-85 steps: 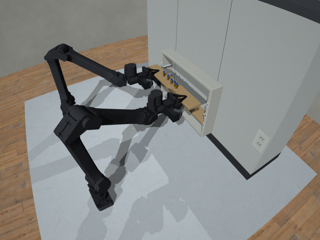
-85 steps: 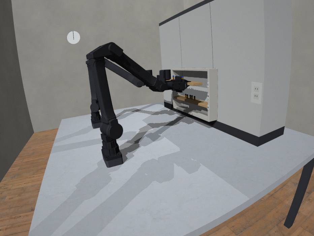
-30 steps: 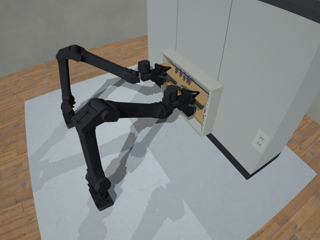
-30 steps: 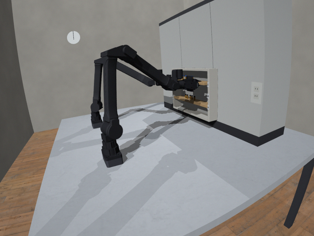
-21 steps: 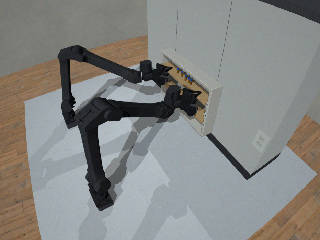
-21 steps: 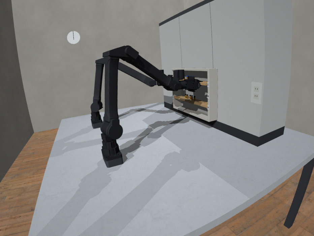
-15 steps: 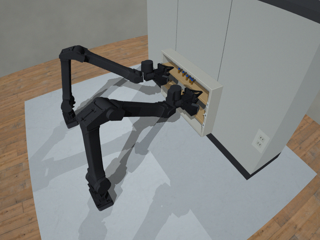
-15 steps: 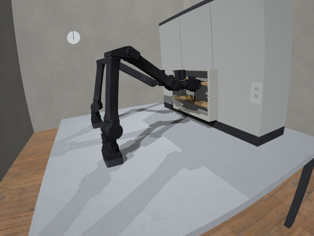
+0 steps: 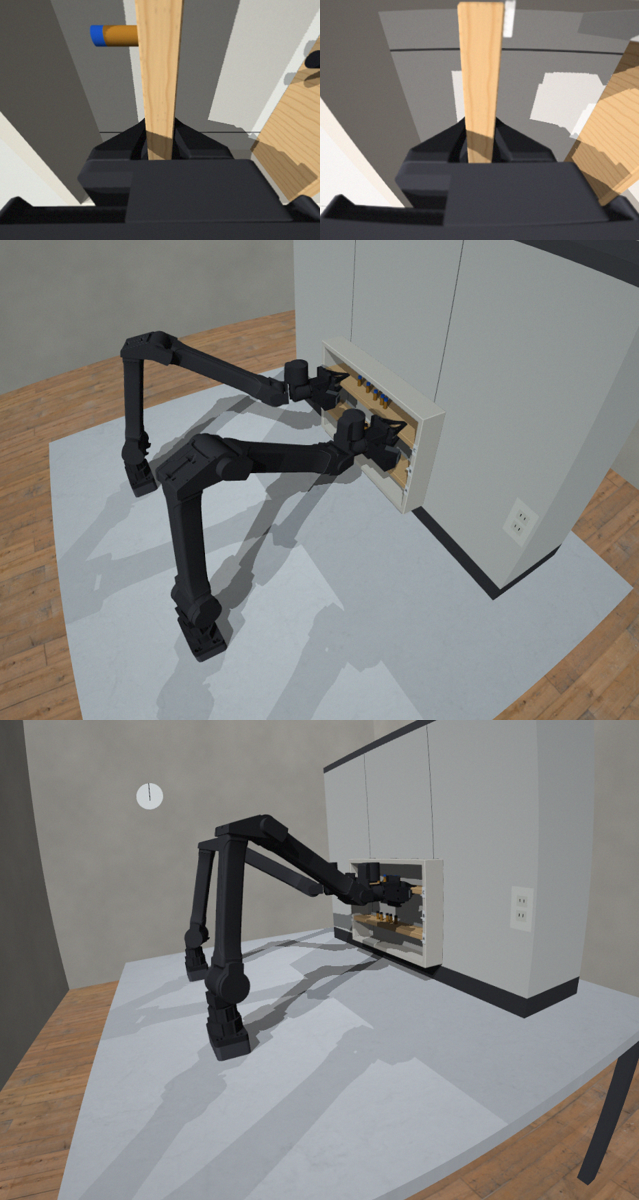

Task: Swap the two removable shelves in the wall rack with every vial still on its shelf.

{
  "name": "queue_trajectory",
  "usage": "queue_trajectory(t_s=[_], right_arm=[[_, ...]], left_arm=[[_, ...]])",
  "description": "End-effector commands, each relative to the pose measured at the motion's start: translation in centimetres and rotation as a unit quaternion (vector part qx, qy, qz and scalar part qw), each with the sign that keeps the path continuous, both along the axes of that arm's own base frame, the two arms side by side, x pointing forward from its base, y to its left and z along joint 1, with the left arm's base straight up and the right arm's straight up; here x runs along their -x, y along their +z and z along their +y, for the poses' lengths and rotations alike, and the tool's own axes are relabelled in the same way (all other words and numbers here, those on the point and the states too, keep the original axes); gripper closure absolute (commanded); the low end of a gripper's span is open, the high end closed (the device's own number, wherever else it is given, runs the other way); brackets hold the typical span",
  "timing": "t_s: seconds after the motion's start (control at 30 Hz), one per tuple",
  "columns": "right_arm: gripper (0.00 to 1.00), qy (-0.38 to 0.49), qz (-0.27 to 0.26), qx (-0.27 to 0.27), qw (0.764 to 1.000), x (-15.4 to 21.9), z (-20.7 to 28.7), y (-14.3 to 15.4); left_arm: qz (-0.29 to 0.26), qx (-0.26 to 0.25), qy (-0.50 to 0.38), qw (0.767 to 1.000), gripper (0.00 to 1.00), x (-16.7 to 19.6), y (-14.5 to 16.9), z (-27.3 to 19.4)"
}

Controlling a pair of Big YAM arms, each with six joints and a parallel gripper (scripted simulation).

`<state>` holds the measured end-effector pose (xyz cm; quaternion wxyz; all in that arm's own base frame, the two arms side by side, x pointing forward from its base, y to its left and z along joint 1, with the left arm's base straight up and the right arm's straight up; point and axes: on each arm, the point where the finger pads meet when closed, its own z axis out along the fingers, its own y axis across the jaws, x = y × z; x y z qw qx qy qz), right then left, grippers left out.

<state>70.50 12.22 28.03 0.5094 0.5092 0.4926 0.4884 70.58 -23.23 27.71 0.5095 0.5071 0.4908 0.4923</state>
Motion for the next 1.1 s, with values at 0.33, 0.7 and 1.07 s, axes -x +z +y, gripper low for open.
queue_trajectory(t_s=[0.33,0.7,1.07], right_arm=[[0.16,0.008,-0.025,0.0,1.0,2.0,1.0,2.4],[0.16,0.008,-0.025,0.002,1.0,4.3,1.1,2.3],[0.16,-0.008,-0.001,0.01,1.0,7.3,0.6,-2.6]], left_arm=[[-0.028,0.005,-0.009,1.0,0.16,2.1,3.0,-0.8],[-0.024,0.001,-0.008,1.0,0.16,4.2,2.4,-0.7],[-0.013,0.016,-0.01,1.0,0.16,6.3,-0.8,-1.0]])
